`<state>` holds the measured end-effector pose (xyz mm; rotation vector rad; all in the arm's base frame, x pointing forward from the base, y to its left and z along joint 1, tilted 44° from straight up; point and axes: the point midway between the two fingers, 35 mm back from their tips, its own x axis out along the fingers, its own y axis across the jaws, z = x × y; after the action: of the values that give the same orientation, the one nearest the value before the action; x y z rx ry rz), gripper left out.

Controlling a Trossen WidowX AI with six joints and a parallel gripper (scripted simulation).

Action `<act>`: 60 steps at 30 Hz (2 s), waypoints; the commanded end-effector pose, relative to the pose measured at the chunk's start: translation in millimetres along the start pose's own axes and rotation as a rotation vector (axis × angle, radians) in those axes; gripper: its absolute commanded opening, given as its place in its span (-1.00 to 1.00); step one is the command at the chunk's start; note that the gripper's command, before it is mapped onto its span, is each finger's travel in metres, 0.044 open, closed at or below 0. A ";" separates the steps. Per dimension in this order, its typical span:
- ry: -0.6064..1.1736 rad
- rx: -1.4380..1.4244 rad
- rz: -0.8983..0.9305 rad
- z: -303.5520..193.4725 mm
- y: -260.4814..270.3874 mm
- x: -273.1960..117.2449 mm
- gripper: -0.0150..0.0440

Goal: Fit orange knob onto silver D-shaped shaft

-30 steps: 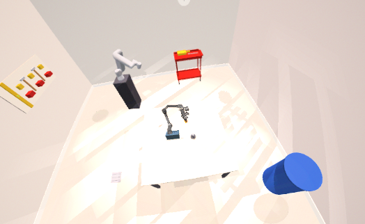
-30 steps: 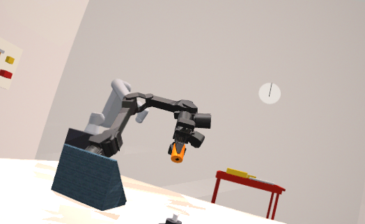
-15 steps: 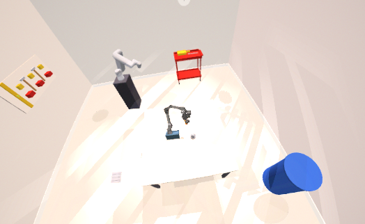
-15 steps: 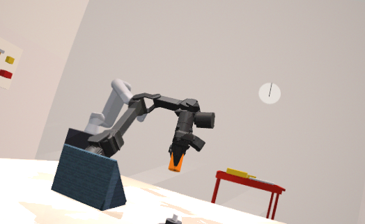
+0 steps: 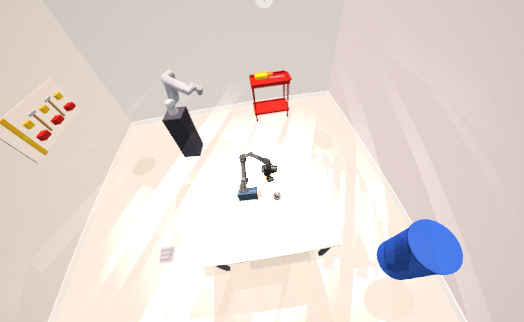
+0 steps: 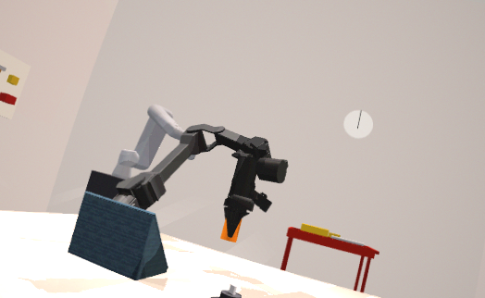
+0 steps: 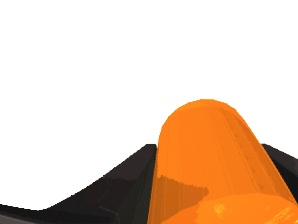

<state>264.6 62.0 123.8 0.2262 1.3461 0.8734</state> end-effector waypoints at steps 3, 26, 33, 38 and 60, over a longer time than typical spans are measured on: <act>-0.003 0.003 0.010 3.8 -2.3 24.0 -0.49; -0.006 -0.004 0.047 11.5 -5.1 124.7 -0.49; -0.001 -0.008 0.043 10.2 -5.0 124.2 -0.31; -0.001 -0.008 0.043 10.2 -5.0 124.2 0.13; -0.001 -0.006 0.039 12.4 -9.8 84.7 0.68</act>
<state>269.3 136.2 36.5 0.2511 1.3634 0.9199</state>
